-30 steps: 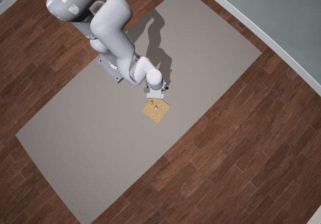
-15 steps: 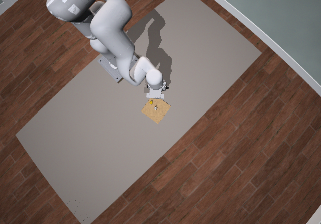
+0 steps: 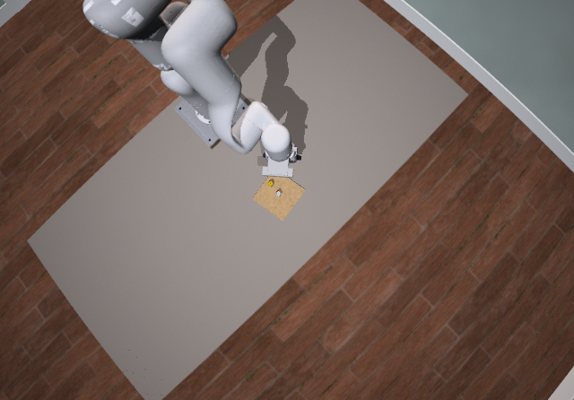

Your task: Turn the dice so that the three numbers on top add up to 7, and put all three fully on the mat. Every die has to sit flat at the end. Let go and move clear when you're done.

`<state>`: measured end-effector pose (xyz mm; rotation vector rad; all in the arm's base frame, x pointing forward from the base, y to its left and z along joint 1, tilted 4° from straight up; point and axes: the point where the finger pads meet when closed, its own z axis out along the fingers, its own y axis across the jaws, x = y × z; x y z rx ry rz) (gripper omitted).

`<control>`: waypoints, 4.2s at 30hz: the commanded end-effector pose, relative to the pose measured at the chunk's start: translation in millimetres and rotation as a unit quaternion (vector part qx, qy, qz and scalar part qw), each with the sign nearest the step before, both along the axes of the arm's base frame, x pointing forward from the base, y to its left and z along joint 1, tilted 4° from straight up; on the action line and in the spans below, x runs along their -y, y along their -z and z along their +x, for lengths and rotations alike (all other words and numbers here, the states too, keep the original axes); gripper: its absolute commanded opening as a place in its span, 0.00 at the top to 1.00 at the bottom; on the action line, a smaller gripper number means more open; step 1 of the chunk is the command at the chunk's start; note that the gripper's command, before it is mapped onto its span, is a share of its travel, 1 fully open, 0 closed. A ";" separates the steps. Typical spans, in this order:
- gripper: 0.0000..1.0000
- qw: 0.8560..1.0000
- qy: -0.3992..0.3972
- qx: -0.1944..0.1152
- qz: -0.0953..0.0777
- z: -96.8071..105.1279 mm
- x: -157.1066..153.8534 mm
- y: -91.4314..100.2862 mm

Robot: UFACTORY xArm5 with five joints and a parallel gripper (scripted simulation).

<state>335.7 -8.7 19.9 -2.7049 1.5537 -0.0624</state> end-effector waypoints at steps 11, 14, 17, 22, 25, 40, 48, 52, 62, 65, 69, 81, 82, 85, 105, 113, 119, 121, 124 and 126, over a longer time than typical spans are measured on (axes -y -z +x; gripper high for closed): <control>0.69 1.000 0.000 0.001 0.000 1.2 0.1 -0.8; 0.69 1.000 0.000 0.001 0.000 1.2 0.1 -0.8; 0.69 1.000 0.000 0.001 0.000 1.2 0.1 -0.8; 0.69 1.000 0.000 0.001 0.000 1.2 0.1 -0.8; 0.69 1.000 0.000 0.001 0.000 1.2 0.1 -0.8; 0.69 1.000 0.000 0.001 0.000 1.3 0.1 0.4; 0.69 1.000 0.000 0.002 0.000 1.7 0.6 8.0; 0.69 1.000 0.000 0.002 0.000 1.8 0.8 11.7; 0.69 1.000 0.000 0.002 0.000 2.2 1.3 18.7; 0.69 1.000 0.000 0.002 0.000 2.2 1.3 19.1; 0.69 1.000 0.000 0.002 0.000 2.2 1.3 19.1; 0.69 1.000 0.000 0.002 0.000 2.2 1.3 19.1; 0.69 1.000 0.000 0.002 0.000 2.2 1.3 19.1; 0.69 1.000 0.000 0.002 0.000 2.2 1.3 19.1; 0.89 1.000 0.000 0.002 0.000 2.2 1.3 19.1; 0.89 1.000 0.000 0.002 0.000 2.2 1.3 19.1; 0.89 1.000 0.000 0.002 0.000 2.2 1.3 19.1; 0.89 1.000 0.000 0.002 0.000 2.2 1.3 19.1; 0.89 1.000 0.000 0.002 0.000 2.2 1.3 19.1; 0.89 1.000 0.000 0.002 0.000 2.2 1.3 19.1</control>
